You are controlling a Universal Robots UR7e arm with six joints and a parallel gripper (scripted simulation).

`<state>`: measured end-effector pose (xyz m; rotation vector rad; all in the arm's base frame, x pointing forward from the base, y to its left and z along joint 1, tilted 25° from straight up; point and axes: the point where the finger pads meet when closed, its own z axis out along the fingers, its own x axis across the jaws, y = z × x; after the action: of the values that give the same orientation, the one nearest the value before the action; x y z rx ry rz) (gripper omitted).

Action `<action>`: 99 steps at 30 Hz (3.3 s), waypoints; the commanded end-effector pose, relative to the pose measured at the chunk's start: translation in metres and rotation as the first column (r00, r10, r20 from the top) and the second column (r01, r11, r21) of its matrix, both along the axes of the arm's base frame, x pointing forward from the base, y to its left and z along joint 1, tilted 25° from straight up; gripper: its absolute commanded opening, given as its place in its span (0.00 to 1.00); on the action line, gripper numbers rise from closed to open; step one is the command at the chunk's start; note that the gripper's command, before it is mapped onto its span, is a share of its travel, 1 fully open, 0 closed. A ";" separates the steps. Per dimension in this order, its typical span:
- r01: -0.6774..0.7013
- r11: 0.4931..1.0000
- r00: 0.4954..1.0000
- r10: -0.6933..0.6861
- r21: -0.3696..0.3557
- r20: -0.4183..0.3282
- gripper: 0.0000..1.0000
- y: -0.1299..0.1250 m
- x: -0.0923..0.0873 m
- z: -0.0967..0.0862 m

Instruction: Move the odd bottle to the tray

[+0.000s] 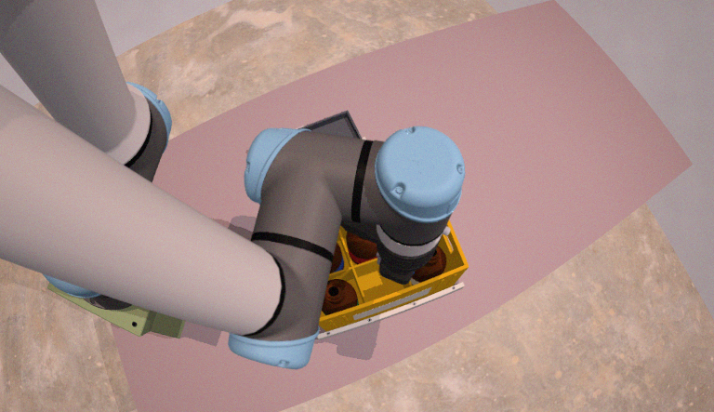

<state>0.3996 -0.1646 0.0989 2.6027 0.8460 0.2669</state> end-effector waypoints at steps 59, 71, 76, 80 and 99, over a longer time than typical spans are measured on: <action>0.002 1.000 1.000 -0.002 0.002 -0.002 1.00 -0.004 0.002 -0.014; 0.003 1.000 1.000 -0.003 0.002 -0.002 1.00 -0.008 0.006 -0.026; 0.002 1.000 1.000 -0.002 0.002 -0.001 1.00 -0.010 0.008 -0.031; 0.002 1.000 1.000 -0.002 0.001 -0.001 1.00 -0.011 0.009 -0.033; 0.002 1.000 1.000 -0.002 0.001 -0.001 1.00 -0.014 0.011 -0.041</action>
<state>0.4120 -0.1778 0.0602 2.6031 0.8459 0.2662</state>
